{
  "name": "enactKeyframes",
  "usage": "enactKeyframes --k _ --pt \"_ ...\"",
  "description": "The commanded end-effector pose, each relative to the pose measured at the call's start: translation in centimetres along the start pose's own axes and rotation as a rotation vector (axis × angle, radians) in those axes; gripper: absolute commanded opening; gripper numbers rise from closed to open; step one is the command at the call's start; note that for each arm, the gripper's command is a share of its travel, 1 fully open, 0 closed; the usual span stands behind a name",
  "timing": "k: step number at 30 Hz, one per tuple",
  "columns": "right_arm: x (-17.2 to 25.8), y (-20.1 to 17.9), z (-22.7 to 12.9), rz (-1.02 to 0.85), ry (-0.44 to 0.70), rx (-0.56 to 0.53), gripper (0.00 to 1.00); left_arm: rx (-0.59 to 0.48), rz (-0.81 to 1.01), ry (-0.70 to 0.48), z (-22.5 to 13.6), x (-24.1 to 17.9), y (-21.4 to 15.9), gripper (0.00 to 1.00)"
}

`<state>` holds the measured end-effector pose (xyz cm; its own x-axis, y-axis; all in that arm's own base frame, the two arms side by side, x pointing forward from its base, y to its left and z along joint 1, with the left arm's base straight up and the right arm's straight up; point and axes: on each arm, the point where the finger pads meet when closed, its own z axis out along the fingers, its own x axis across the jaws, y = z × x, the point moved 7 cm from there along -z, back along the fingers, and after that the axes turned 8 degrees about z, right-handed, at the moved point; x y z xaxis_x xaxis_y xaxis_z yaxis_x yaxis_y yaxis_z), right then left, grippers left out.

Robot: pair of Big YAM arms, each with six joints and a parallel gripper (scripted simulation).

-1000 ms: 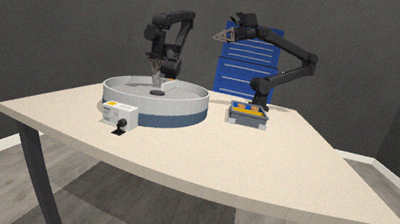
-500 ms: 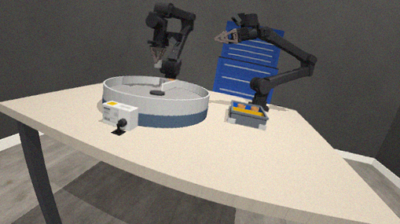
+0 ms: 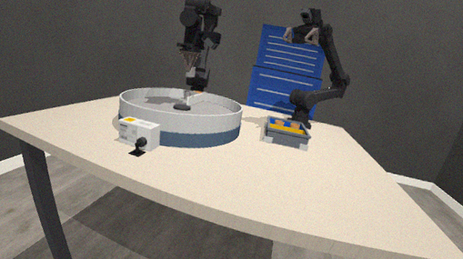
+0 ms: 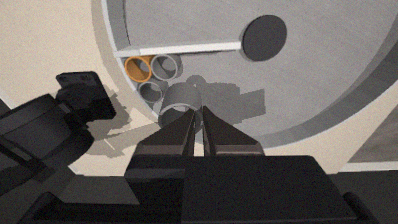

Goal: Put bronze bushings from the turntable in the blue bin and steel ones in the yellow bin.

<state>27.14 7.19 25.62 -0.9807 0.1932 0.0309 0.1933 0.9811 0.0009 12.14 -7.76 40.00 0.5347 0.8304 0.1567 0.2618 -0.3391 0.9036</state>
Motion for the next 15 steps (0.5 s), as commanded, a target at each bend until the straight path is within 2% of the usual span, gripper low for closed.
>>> enactKeyframes --k 1,6,10,12,15 --pt "-4.0 8.9 -3.1 0.066 -0.066 -0.022 0.00 -0.015 -0.048 0.075 -4.2 1.9 0.9 1.00" --pt "-4.2 20.9 -3.0 0.048 -0.065 -0.031 0.00 0.033 -0.079 0.191 -6.6 2.8 -0.4 1.00" --pt "-2.1 29.4 -1.8 0.028 -0.064 -0.039 0.00 0.059 -0.094 0.244 -8.0 3.1 -1.2 1.00" --pt "-2.1 29.4 -1.8 0.028 -0.064 -0.039 0.00 0.059 -0.094 0.244 -8.0 3.1 -1.2 1.00" --pt "0.3 34.6 -0.5 0.012 -0.061 -0.042 0.00 0.075 -0.108 0.265 -9.0 3.1 -1.7 1.00"
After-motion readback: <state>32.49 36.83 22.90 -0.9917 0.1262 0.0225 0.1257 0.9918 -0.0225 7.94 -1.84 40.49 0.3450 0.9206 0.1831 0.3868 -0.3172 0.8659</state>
